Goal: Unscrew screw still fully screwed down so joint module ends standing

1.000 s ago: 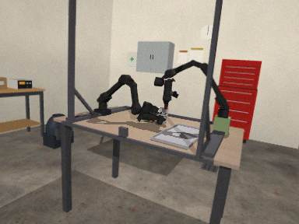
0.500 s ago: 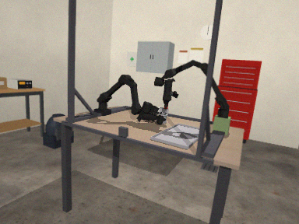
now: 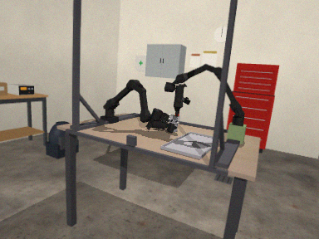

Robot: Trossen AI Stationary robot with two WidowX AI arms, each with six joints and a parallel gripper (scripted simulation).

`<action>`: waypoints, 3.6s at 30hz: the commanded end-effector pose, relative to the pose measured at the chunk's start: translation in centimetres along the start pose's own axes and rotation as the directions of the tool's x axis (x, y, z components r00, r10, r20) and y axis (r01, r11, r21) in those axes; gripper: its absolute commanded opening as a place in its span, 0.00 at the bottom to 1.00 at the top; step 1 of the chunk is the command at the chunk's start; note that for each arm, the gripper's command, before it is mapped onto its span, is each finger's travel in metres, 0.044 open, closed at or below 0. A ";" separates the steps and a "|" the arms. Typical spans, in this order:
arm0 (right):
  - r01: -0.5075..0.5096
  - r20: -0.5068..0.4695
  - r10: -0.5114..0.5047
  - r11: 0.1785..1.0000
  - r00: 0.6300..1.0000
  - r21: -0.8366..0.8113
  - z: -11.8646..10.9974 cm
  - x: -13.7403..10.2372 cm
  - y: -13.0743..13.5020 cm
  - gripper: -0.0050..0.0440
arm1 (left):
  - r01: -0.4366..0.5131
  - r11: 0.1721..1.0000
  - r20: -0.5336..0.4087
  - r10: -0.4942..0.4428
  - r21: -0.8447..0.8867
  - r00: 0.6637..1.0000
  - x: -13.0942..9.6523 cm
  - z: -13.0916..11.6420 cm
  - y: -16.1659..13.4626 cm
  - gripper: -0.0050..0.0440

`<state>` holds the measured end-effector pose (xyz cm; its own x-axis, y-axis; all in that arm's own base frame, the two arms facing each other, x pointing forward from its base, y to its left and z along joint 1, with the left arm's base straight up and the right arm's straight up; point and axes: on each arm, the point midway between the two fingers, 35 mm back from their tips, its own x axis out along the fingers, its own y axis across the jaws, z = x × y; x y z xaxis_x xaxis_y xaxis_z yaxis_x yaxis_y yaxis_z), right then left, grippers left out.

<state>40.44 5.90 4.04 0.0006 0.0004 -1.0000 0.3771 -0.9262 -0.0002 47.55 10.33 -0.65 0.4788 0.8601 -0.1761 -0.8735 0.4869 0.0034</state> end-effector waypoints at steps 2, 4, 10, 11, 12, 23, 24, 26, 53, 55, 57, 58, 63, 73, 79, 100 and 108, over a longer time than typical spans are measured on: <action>-0.008 -0.035 0.008 1.000 0.999 0.001 -0.4 -1.2 0.2 0.37 | 0.002 1.000 0.013 -0.001 -0.025 1.000 0.2 1.1 -0.3 0.60; -0.008 -0.035 0.008 1.000 0.999 0.001 -0.4 -1.2 0.2 0.37 | 0.002 1.000 0.013 -0.001 -0.025 1.000 0.2 1.1 -0.3 0.60; -0.007 -0.023 0.002 0.976 1.000 -0.218 -0.1 -0.8 0.1 0.37 | 0.002 1.000 0.013 -0.001 -0.025 1.000 0.2 1.1 -0.3 0.60; -0.007 -0.023 0.001 0.965 1.000 -0.260 -0.1 -0.7 0.1 0.37 | 0.002 1.000 0.013 -0.001 -0.025 1.000 0.2 1.1 -0.3 0.60; -0.008 -0.022 0.001 0.953 1.000 -0.302 -0.1 -0.7 0.1 0.37 | 0.002 1.000 0.013 -0.001 -0.025 1.000 0.2 1.1 -0.3 0.60; -0.013 -0.023 0.001 0.844 1.000 -0.537 -0.2 -0.8 0.1 0.37 | 0.002 1.000 0.013 -0.001 -0.025 1.000 0.2 1.1 -0.3 0.60; -0.014 -0.023 0.001 0.821 1.000 -0.571 -0.2 -0.8 0.2 0.37 | 0.002 1.000 0.013 -0.001 -0.025 1.000 0.2 1.1 -0.3 0.60; -0.016 -0.023 0.002 0.771 1.000 -0.636 -0.3 -0.8 0.2 0.37 | 0.002 1.000 0.013 -0.001 -0.025 1.000 0.2 1.1 -0.3 0.60; -0.019 -0.019 0.001 0.055 1.000 -0.998 -0.4 -0.6 0.2 0.37 | 0.002 1.000 0.013 -0.001 -0.025 1.000 0.2 1.1 -0.3 0.60; -0.018 -0.018 0.001 0.055 1.000 -0.998 -0.4 -0.6 0.2 0.37 | 0.002 1.000 0.013 -0.001 -0.025 1.000 0.2 1.1 -0.3 0.60; -0.019 -0.019 0.001 0.014 1.000 -1.000 -0.4 -0.7 0.2 0.37 | 0.002 1.000 0.013 -0.001 -0.025 1.000 0.2 1.1 -0.3 0.60; -0.019 -0.019 0.001 -0.027 1.000 -0.999 -0.4 -0.7 0.2 0.37 | 0.002 1.000 0.013 -0.001 -0.025 1.000 0.2 1.1 -0.3 0.60; -0.017 -0.018 0.002 -0.232 1.000 -0.973 -0.4 -0.7 0.2 0.37 | 0.002 1.000 0.013 -0.001 -0.025 1.000 0.2 1.1 -0.3 0.60; -0.014 -0.017 0.003 -0.427 1.000 -0.904 -0.4 -0.6 0.2 0.37 | 0.002 1.000 0.013 -0.001 -0.025 1.000 0.2 1.1 -0.3 0.60; -0.010 -0.017 0.004 -0.635 1.000 -0.772 -0.4 -0.7 0.2 0.37 | 0.002 1.000 0.013 -0.001 -0.025 1.000 0.2 1.1 -0.3 0.60; 0.003 -0.014 0.006 -0.976 1.000 -0.220 -0.4 -0.6 0.1 0.37 | 0.002 1.000 0.013 -0.001 -0.025 1.000 0.2 1.1 -0.3 0.60; 0.005 -0.014 0.007 -0.995 1.000 -0.098 -0.4 -0.6 0.1 0.37 | 0.002 1.000 0.013 -0.001 -0.025 1.000 0.2 1.1 -0.3 0.60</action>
<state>40.57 5.75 4.08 0.0032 0.0011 -1.0000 -0.2217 0.9751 0.0004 47.55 10.33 -0.65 0.4788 0.8601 -0.1761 -0.8735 0.4869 0.0034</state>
